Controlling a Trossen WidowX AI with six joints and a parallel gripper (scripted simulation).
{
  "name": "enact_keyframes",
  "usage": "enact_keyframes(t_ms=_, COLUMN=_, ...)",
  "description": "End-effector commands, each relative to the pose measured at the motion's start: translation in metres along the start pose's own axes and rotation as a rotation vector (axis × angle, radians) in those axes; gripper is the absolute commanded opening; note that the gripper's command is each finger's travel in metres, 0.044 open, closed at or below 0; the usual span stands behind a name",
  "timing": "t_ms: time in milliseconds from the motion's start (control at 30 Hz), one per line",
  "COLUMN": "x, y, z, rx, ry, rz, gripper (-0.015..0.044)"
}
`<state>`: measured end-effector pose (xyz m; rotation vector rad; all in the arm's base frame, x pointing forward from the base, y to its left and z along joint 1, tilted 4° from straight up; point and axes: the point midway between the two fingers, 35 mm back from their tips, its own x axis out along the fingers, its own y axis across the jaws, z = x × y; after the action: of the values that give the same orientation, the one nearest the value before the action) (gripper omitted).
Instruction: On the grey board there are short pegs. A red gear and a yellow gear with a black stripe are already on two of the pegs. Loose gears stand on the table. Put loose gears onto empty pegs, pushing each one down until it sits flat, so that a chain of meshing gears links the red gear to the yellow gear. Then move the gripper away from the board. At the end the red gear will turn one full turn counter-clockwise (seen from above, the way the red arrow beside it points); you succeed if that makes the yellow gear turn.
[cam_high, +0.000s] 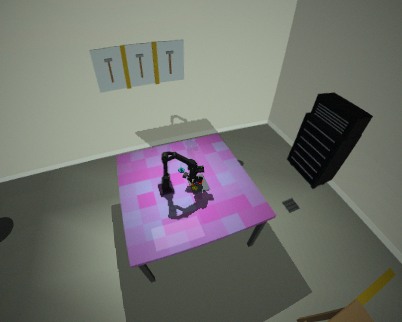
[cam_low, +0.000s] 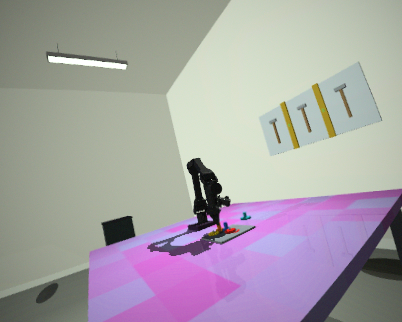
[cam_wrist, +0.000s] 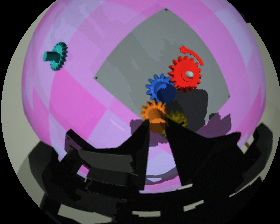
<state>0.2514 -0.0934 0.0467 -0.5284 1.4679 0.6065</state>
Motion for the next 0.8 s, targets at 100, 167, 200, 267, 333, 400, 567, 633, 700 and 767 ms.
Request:
enact_keyframes(t_ms=100, x=0.0020, y=0.0004, z=0.0003, rx=0.118, ry=0.002, rz=0.000, gripper=0.0000)
enact_keyframes(t_ms=167, x=0.0023, y=0.0007, z=0.0003, rx=0.169, ry=0.002, rz=0.000, gripper=0.0000)
enact_keyframes(t_ms=200, x=0.0024, y=0.0008, z=0.0002, rx=0.195, ry=0.002, rz=0.000, gripper=0.0000)
enact_keyframes(t_ms=267, x=0.0025, y=0.0010, z=0.0000, rx=0.252, ry=0.002, rz=0.000, gripper=0.0000)
enact_keyframes(t_ms=333, x=0.0026, y=0.0010, z=-0.0003, rx=0.308, ry=0.002, rz=-0.001, gripper=0.0000)
enact_keyframes(t_ms=400, x=0.0026, y=0.0009, z=-0.0005, rx=0.360, ry=0.002, rz=-0.001, gripper=0.0000)
enact_keyframes(t_ms=567, x=0.0029, y=0.0002, z=-0.0007, rx=0.461, ry=0.002, rz=-0.001, gripper=0.0026)
enact_keyframes(t_ms=633, x=0.0025, y=0.0003, z=-0.0007, rx=0.442, ry=0.002, rz=-0.001, gripper=0.0079)
enact_keyframes(t_ms=700, x=0.0018, y=0.0003, z=-0.0006, rx=0.408, ry=0.002, rz=-0.001, gripper=0.0131)
enact_keyframes(t_ms=767, x=0.0009, y=0.0004, z=-0.0004, rx=0.361, ry=0.002, rz=-0.001, gripper=0.0140)
